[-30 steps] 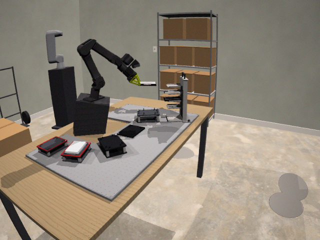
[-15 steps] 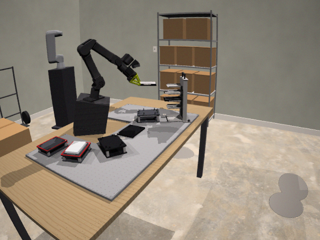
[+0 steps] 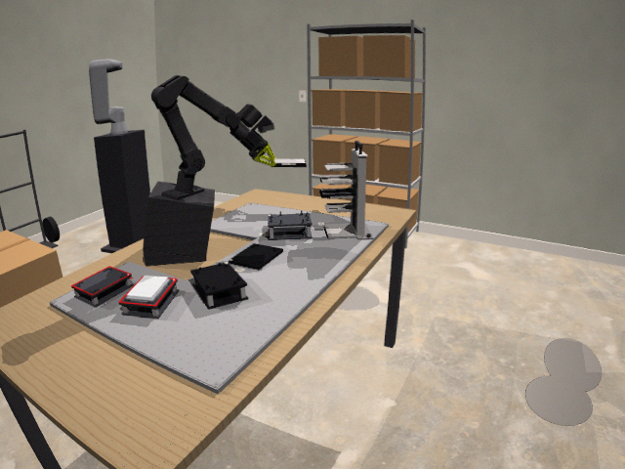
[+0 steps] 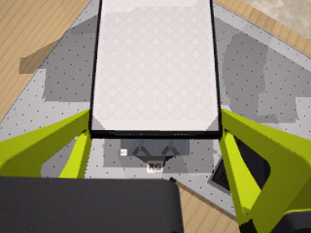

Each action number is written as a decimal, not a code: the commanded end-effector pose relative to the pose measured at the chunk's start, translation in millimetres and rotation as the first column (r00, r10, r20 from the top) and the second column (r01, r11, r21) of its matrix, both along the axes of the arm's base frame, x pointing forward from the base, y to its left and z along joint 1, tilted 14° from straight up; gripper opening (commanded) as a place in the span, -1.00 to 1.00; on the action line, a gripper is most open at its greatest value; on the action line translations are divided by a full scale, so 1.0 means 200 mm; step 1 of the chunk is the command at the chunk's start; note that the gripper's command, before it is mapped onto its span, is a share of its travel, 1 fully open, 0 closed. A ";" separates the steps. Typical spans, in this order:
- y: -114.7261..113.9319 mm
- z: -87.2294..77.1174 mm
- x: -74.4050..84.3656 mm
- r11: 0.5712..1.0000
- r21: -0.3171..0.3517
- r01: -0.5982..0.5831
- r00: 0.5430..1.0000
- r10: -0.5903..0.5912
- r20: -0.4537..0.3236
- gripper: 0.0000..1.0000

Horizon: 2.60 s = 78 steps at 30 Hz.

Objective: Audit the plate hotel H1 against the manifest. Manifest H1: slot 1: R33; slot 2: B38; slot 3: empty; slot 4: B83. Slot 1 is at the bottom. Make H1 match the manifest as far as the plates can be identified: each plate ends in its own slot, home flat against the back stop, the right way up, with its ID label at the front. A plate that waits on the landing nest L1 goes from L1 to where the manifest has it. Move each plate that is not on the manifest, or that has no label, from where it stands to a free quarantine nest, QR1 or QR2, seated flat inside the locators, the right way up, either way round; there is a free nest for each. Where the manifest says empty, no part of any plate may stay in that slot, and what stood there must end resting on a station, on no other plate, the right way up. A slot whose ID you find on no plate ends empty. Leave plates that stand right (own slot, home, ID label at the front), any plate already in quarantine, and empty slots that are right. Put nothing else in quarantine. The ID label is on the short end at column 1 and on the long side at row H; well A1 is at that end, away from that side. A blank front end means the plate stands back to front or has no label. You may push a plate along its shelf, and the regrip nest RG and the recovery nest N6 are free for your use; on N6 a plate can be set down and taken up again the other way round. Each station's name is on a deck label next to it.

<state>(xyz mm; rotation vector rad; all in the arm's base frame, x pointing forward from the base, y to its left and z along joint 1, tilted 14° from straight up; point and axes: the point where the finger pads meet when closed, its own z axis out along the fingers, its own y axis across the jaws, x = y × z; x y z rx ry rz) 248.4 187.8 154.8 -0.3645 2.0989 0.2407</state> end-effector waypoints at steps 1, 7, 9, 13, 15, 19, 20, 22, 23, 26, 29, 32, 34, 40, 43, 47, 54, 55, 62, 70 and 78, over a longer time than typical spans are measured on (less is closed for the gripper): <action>0.02 0.07 0.04 1.000 0.024 0.004 1.000 -0.005 0.024 0.72; 0.03 0.08 0.07 1.000 0.024 0.003 1.000 -0.004 0.024 0.72; 0.04 0.08 0.08 1.000 0.024 0.003 1.000 -0.004 0.024 0.72; 0.04 0.08 0.10 1.000 0.024 0.003 1.000 -0.004 0.025 0.72; 0.05 0.09 0.11 1.000 0.024 0.003 1.000 -0.004 0.025 0.72; 0.05 0.09 0.12 1.000 0.024 0.003 1.000 -0.004 0.025 0.72; 0.05 0.09 0.12 1.000 0.024 0.003 1.000 -0.004 0.025 0.72; 0.05 0.09 0.13 1.000 0.024 0.003 1.000 -0.004 0.025 0.72; 0.06 0.09 0.14 1.000 0.024 0.003 1.000 -0.004 0.025 0.72; 0.06 0.10 0.15 1.000 0.024 0.003 1.000 -0.004 0.026 0.72; 0.07 0.10 0.16 1.000 0.023 0.003 1.000 -0.004 0.026 0.72; 0.07 0.10 0.18 1.000 0.023 0.003 1.000 -0.004 0.026 0.72; 0.07 0.10 0.18 1.000 0.023 0.003 1.000 -0.004 0.026 0.72; 0.08 0.11 0.21 1.000 0.023 0.003 1.000 -0.004 0.026 0.72; 0.09 0.11 0.22 1.000 0.023 0.003 1.000 -0.004 0.027 0.72; 0.09 0.12 0.24 1.000 0.023 0.003 1.000 -0.004 0.027 0.72; 0.10 0.12 0.26 1.000 0.023 0.004 1.000 -0.004 0.027 0.72; 0.10 0.12 0.27 1.000 0.023 0.003 1.000 -0.004 0.027 0.72; 0.11 0.13 0.30 1.000 0.023 0.003 1.000 -0.004 0.028 0.72; 0.12 0.13 0.33 1.000 0.018 0.006 1.000 -0.006 0.023 0.72; 0.13 0.15 0.36 1.000 0.022 0.004 1.000 -0.004 0.027 0.72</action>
